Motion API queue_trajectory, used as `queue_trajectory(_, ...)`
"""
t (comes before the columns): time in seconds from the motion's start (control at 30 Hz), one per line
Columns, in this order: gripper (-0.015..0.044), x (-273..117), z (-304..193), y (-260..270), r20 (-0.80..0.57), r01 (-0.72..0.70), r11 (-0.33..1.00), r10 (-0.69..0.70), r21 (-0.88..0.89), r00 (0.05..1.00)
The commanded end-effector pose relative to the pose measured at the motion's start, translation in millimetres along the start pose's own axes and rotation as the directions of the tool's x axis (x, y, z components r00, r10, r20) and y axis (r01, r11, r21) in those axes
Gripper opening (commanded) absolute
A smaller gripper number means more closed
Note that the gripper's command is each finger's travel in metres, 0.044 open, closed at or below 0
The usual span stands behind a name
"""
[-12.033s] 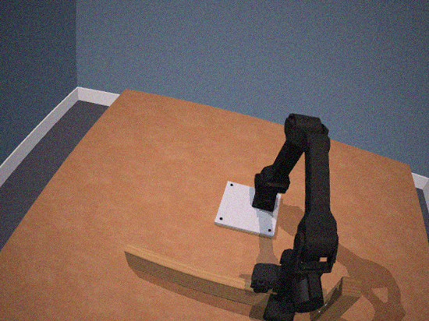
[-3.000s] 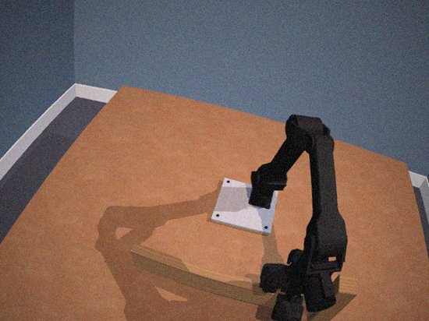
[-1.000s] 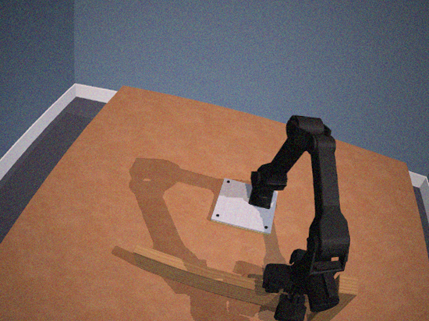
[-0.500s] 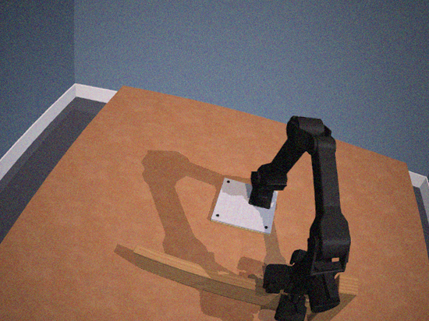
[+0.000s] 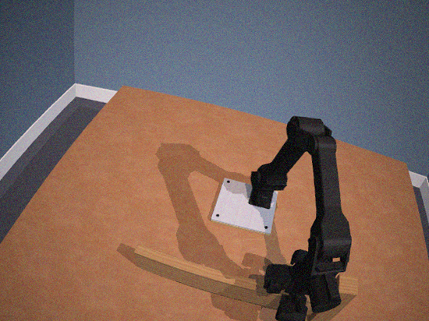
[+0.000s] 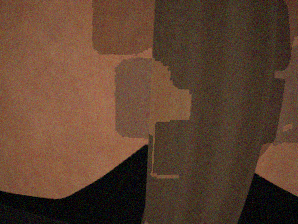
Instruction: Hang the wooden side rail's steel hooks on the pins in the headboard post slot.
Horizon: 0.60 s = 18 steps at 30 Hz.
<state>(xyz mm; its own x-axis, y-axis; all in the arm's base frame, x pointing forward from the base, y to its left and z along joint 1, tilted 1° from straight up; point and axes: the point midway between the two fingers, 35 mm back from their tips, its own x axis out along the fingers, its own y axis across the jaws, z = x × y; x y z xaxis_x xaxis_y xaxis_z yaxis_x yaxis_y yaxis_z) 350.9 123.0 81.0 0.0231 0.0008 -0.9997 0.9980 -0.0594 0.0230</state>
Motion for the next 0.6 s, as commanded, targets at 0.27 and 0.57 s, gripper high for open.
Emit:
queue_trajectory(0.27, 0.0000, -2.1, -3.9, 1.6, -0.008, -0.013, 1.000, 0.013, 0.002, 1.000)
queue_trajectory(0.57, 0.0000, -1.1, -4.8, 0.5, -0.008, -0.013, 1.000, 0.013, 0.002, 1.000)
